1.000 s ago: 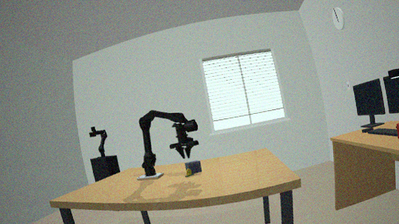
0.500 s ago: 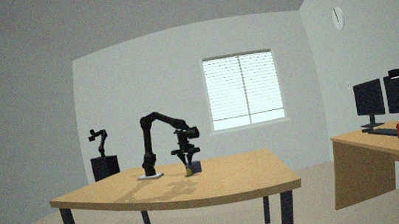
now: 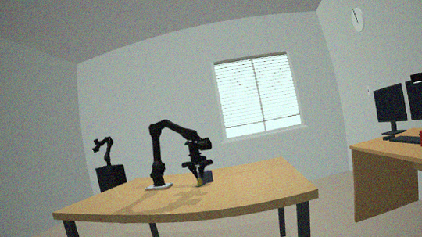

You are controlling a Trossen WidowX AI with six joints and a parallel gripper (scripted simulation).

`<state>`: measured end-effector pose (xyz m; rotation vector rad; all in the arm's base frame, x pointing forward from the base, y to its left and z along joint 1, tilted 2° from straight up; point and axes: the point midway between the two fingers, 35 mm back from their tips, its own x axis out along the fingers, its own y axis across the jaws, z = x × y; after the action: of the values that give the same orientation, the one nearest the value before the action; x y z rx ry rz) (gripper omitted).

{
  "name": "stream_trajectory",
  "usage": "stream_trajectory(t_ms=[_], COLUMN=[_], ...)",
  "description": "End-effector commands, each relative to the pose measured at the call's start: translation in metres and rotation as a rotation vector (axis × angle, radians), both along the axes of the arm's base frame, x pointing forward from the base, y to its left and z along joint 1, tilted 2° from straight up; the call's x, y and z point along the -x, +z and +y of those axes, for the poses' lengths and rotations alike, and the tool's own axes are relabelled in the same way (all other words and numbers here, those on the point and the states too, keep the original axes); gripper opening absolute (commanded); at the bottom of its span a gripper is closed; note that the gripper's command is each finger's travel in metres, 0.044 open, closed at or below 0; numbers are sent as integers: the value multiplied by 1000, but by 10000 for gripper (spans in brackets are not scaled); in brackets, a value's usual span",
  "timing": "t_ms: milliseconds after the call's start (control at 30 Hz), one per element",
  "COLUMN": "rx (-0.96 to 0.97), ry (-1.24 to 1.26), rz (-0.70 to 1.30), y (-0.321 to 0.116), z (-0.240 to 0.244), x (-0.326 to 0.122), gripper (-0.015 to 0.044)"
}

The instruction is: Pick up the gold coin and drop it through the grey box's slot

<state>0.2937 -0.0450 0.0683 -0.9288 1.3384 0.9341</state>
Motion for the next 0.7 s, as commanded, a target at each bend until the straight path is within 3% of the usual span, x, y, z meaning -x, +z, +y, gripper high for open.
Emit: stream_trajectory(t_ms=[0,667], rx=[2,2], ry=[-5,-5], rz=[12,12], y=[-10,-41], z=[0,1], x=[1,3], gripper=[161,161])
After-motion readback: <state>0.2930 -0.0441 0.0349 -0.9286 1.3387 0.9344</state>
